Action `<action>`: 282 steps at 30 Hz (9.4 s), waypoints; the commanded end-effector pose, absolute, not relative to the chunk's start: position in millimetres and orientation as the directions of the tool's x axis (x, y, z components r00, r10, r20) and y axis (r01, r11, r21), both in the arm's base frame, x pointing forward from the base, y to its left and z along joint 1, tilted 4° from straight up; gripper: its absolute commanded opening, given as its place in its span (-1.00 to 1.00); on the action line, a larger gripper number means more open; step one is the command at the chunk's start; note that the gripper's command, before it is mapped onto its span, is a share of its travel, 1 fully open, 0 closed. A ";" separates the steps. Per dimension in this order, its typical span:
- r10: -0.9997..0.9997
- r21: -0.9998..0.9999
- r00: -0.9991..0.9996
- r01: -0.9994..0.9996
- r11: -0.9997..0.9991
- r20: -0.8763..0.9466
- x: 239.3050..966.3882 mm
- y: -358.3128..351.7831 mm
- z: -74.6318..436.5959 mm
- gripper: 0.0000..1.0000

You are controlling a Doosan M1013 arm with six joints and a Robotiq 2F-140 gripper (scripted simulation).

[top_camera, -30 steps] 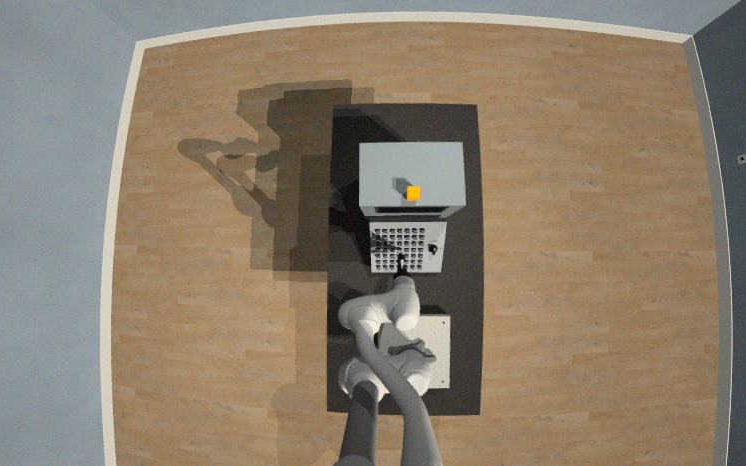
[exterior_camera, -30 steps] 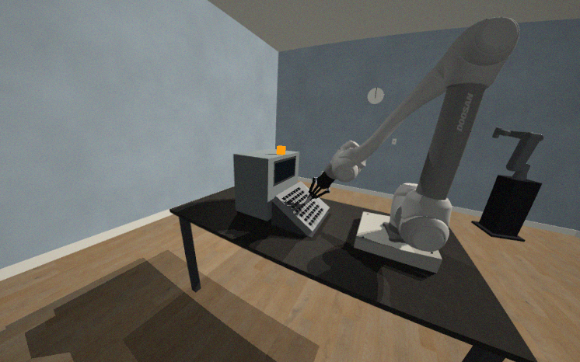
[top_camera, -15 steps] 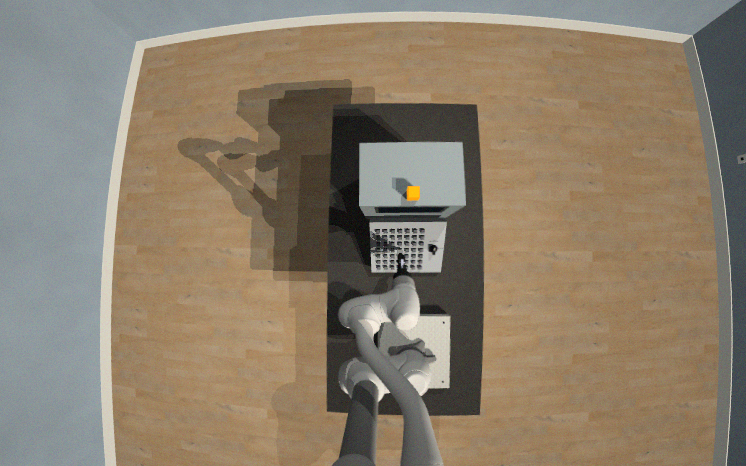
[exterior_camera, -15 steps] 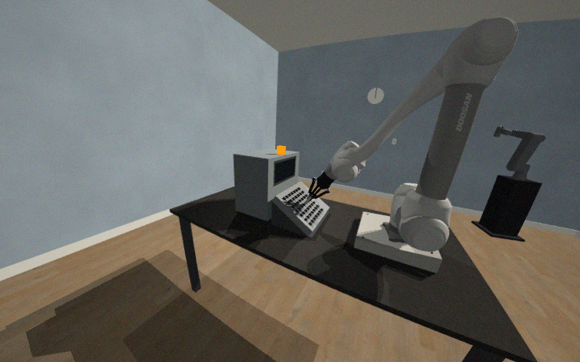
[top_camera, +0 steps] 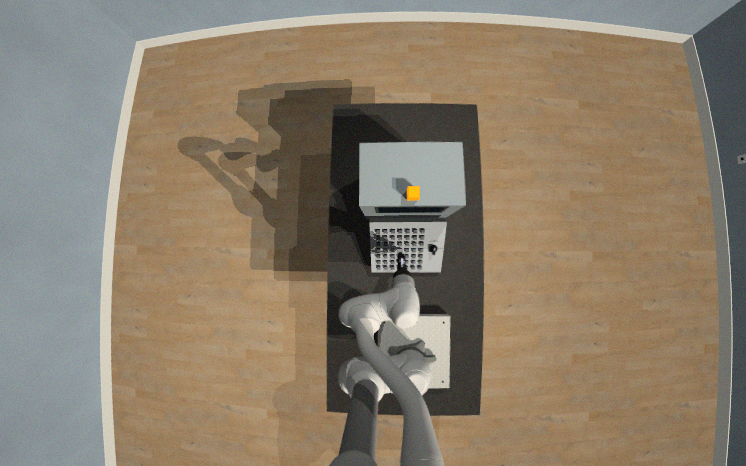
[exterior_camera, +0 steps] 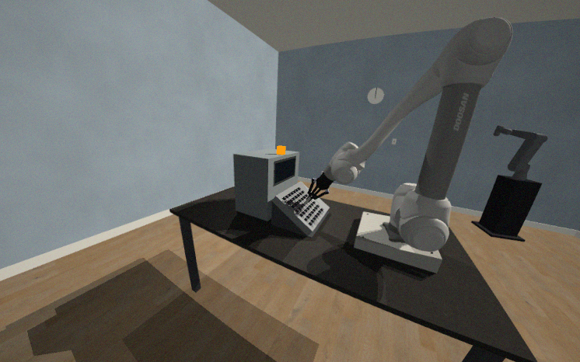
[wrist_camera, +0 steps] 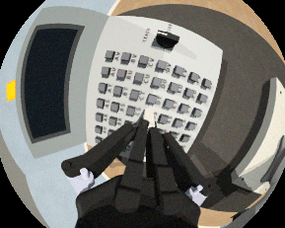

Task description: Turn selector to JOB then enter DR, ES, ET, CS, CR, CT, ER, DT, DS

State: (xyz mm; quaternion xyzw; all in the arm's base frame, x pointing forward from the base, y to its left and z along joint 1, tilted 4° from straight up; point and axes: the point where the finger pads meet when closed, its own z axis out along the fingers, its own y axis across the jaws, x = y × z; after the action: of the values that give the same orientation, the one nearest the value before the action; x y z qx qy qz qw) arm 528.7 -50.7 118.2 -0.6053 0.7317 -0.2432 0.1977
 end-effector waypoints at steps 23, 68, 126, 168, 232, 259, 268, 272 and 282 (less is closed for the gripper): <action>-0.982 -0.595 -0.189 -0.790 0.149 0.005 531.8 -51.2 114.0 -1.00; -0.982 -0.595 -0.189 -0.790 0.149 0.005 527.3 -50.3 120.1 -1.00; -0.742 -0.377 0.486 -0.650 -0.660 0.461 489.1 -133.8 153.6 -1.00; -0.149 0.005 0.790 -0.189 -0.982 0.595 472.3 -202.4 161.8 -0.33; -0.149 0.005 0.790 -0.189 -0.982 0.595 474.4 -202.9 158.9 -0.33; -0.149 0.005 0.790 -0.189 -0.982 0.595 488.0 -205.6 140.3 -0.33; -0.149 0.005 0.790 -0.189 -0.982 0.595 489.2 -205.8 138.5 -0.33; -0.149 0.005 0.790 -0.189 -0.982 0.595 489.2 -205.8 138.5 -0.33; -0.149 0.005 0.790 -0.189 -0.982 0.595 489.2 -205.8 138.5 -0.33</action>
State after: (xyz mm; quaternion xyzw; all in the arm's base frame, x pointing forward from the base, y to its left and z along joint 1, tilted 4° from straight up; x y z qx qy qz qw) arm 489.2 -205.8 138.4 -0.9454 0.0894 -0.3117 -0.0322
